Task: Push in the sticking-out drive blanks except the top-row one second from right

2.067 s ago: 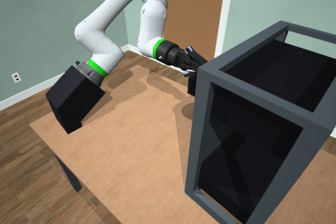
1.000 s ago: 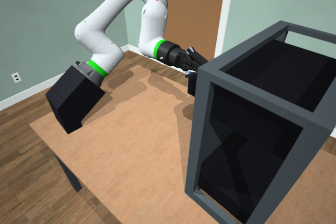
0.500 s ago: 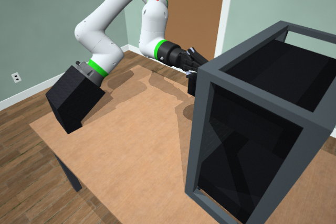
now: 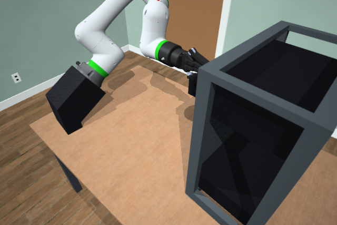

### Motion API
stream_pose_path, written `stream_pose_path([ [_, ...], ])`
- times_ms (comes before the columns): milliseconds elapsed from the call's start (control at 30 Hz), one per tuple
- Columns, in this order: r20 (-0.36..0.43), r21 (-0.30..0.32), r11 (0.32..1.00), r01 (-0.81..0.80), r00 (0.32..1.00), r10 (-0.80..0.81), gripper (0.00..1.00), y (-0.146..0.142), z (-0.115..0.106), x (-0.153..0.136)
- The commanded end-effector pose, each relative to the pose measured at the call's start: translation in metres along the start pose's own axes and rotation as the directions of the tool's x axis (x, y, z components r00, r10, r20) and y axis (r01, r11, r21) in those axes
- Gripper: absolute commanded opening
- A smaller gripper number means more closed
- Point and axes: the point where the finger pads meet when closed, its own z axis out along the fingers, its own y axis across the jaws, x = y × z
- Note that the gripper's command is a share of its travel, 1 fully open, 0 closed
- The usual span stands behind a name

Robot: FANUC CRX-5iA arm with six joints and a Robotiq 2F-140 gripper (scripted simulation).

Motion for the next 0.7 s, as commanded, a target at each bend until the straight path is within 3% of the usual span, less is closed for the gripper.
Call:
stream_pose_path([
  [0,0.0,0.0,1.0,0.0,1.0,0.0,0.0,0.0001,0.0003,0.0002],
  [667,0.0,0.0,1.0,0.0,1.0,0.0,0.0,0.0002,0.0025,0.0002],
])
